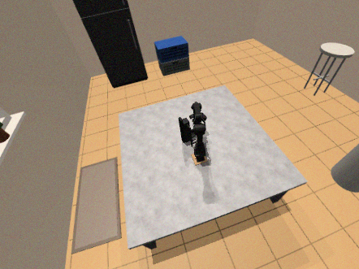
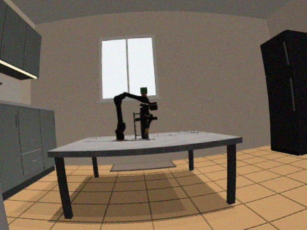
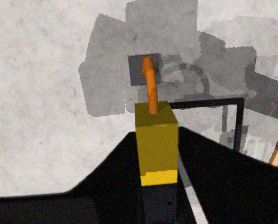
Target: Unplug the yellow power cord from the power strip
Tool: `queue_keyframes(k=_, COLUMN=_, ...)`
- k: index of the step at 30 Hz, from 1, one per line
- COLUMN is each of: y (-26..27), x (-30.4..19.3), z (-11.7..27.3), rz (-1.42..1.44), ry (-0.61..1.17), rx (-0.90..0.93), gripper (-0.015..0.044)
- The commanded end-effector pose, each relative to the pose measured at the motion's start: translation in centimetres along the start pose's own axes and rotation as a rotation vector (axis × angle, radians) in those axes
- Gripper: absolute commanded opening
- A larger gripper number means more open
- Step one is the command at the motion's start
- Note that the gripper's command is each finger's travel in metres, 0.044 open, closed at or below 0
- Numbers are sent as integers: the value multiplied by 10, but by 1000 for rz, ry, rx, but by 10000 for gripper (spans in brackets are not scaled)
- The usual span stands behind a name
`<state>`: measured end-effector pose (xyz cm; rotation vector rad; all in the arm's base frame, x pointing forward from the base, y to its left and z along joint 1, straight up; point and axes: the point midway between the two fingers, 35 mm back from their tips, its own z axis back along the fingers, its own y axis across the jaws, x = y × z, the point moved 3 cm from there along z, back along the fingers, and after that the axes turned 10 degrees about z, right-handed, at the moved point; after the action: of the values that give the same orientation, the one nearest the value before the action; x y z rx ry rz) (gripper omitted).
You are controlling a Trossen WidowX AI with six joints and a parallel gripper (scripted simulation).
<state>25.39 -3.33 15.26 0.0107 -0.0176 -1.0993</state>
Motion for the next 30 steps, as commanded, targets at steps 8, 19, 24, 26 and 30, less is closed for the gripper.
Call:
queue_keyframes(k=8, y=-1, x=12, z=0, rz=0, ry=0, rx=-1, gripper=0)
queue_keyframes(k=19, y=-1, x=17, z=1, rz=-3, ry=-2, rx=-4, gripper=131)
queue_keyframes(k=24, y=-1, x=17, z=1, rz=-3, ry=-2, rx=-4, gripper=263)
queue_keyframes(k=26, y=-1, x=17, z=1, rz=-3, ry=-2, rx=-4, gripper=315)
queue_keyframes(k=30, y=-2, x=29, z=4, rz=-3, ry=-3, rx=-5, gripper=420)
